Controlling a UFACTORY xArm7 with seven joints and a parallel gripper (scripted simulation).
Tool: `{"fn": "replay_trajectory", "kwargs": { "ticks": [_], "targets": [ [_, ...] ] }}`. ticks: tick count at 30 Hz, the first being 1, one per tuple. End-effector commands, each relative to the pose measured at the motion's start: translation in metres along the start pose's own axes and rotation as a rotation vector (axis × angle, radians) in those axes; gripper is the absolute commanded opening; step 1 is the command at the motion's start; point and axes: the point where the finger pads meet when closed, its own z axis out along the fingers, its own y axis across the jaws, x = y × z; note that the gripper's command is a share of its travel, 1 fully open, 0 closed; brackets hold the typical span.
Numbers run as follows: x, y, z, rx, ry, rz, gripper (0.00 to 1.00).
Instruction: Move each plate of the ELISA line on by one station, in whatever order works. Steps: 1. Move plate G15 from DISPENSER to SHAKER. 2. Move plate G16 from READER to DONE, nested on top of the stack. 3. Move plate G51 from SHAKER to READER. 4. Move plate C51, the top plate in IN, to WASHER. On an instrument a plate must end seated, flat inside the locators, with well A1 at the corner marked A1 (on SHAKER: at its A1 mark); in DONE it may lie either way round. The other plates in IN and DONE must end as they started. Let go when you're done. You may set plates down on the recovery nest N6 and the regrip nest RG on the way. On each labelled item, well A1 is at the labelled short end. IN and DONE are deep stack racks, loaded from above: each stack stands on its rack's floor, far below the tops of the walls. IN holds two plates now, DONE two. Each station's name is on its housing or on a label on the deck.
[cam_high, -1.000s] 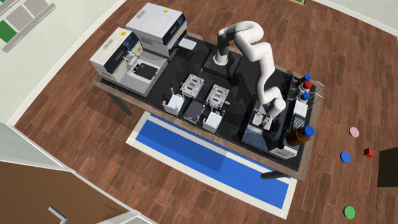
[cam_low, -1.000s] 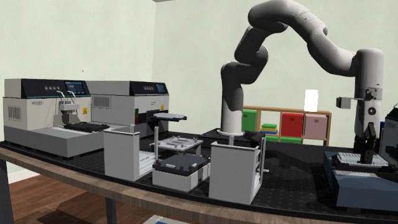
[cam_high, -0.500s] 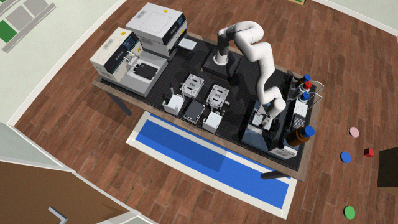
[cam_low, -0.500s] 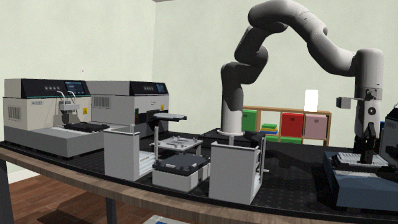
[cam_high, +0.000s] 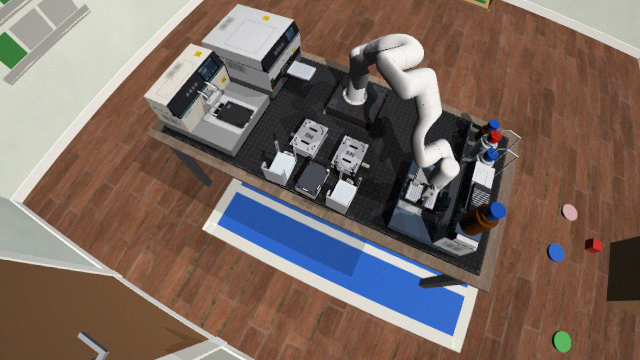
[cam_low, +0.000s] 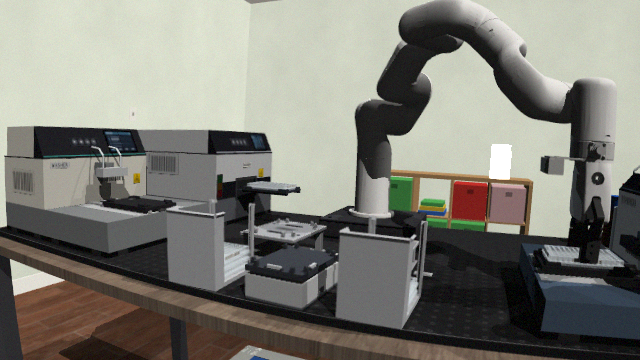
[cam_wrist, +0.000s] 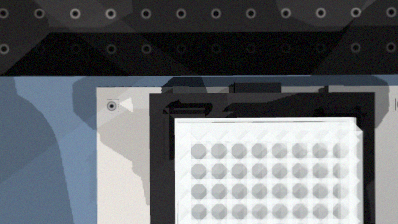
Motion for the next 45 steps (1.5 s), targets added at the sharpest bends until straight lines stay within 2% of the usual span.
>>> {"fn": "replay_trajectory", "kwargs": {
  "ticks": [1,41,45],
  "targets": [
    [-0.002,-0.001,-0.005,0.005,-0.006,0.0,0.0],
    [-0.002,-0.001,-0.015,0.005,-0.006,0.0,0.0],
    [-0.002,-0.001,-0.02,0.005,-0.006,0.0,0.0]
  ]
}}
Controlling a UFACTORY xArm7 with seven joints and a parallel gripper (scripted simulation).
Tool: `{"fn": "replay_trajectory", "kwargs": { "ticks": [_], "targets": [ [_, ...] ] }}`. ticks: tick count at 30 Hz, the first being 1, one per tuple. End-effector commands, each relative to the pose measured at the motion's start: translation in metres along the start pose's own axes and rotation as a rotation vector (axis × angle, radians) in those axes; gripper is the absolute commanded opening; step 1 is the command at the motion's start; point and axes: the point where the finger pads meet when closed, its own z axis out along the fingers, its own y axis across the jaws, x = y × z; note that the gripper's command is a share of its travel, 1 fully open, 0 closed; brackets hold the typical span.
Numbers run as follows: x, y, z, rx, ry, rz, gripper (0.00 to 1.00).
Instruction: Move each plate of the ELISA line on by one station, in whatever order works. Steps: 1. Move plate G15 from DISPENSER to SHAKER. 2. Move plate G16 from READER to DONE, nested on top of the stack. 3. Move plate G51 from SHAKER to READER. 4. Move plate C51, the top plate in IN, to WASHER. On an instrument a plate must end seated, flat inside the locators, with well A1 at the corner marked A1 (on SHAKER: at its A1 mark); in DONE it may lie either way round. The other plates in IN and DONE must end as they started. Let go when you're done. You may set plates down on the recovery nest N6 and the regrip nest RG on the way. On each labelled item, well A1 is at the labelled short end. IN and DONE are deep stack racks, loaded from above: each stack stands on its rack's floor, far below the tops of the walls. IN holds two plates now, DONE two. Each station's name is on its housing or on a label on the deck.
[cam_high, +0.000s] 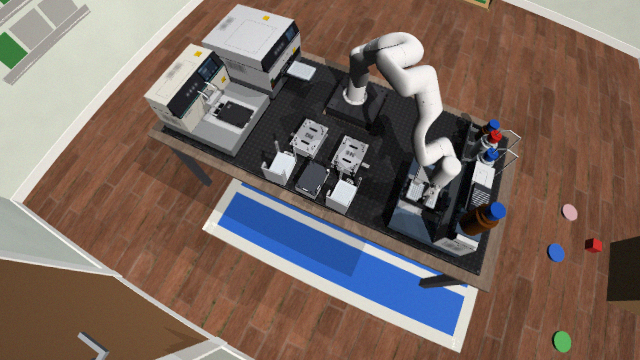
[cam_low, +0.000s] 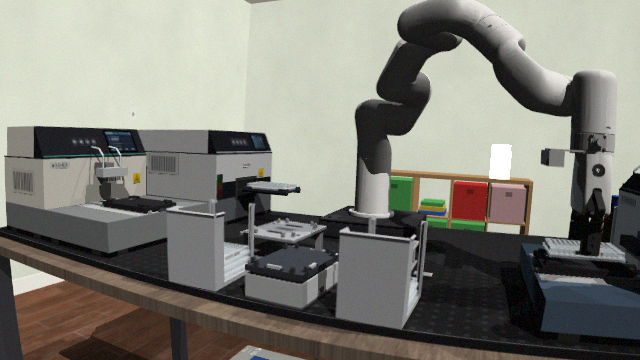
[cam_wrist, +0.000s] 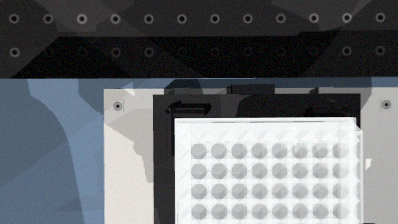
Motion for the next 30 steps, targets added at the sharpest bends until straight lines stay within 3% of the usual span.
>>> {"fn": "replay_trajectory", "kwargs": {
  "ticks": [1,30],
  "targets": [
    [-0.002,-0.001,-0.007,0.005,-0.006,0.0,0.0],
    [-0.002,-0.001,-0.042,0.005,-0.006,0.0,0.0]
  ]
}}
